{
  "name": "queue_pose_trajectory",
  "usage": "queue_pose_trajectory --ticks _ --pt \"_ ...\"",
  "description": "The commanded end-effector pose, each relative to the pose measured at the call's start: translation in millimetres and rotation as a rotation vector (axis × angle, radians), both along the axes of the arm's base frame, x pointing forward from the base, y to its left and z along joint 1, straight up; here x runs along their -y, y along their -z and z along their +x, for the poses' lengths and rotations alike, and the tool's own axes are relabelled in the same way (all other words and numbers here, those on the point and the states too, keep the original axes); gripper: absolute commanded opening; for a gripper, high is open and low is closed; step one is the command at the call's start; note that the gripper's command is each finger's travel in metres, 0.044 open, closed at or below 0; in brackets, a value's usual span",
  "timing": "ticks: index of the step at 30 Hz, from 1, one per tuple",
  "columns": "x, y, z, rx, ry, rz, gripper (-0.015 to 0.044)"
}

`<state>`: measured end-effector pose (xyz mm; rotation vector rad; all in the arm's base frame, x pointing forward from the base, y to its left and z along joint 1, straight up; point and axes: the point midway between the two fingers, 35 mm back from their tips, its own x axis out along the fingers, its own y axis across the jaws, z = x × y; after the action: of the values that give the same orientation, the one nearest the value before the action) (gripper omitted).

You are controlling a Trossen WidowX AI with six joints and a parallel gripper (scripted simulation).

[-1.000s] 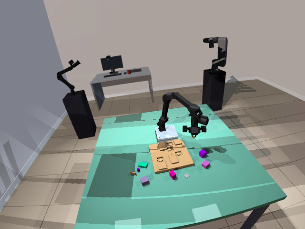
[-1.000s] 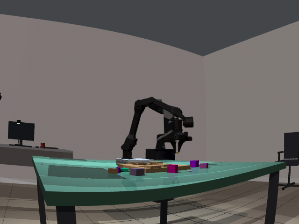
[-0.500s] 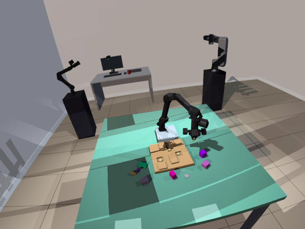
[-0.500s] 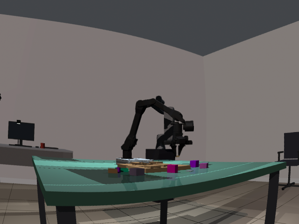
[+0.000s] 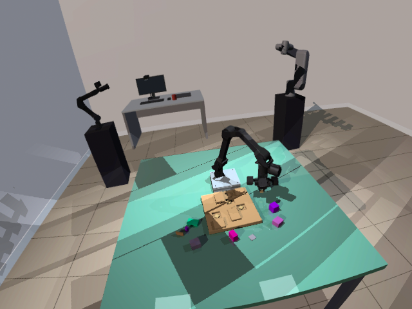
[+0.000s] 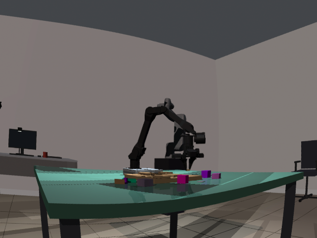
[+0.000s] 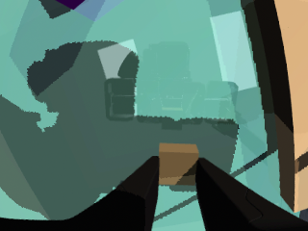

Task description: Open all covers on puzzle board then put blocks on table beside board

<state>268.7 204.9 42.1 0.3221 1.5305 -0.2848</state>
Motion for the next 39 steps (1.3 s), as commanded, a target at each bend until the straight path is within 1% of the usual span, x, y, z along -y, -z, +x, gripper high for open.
queue_pose_trajectory --ticks 1,23,36,37,39 --pt "0 7 0 0.001 0.007 -0.002 0.008" --pt "3 39 -3 0.0 0.007 -0.002 0.008" --pt "2 36 -3 -0.002 0.0 -0.001 0.0421" --pt "2 34 -3 -0.002 0.0 -0.001 0.044" --pt "2 29 -2 -0.001 0.001 -0.001 0.044"
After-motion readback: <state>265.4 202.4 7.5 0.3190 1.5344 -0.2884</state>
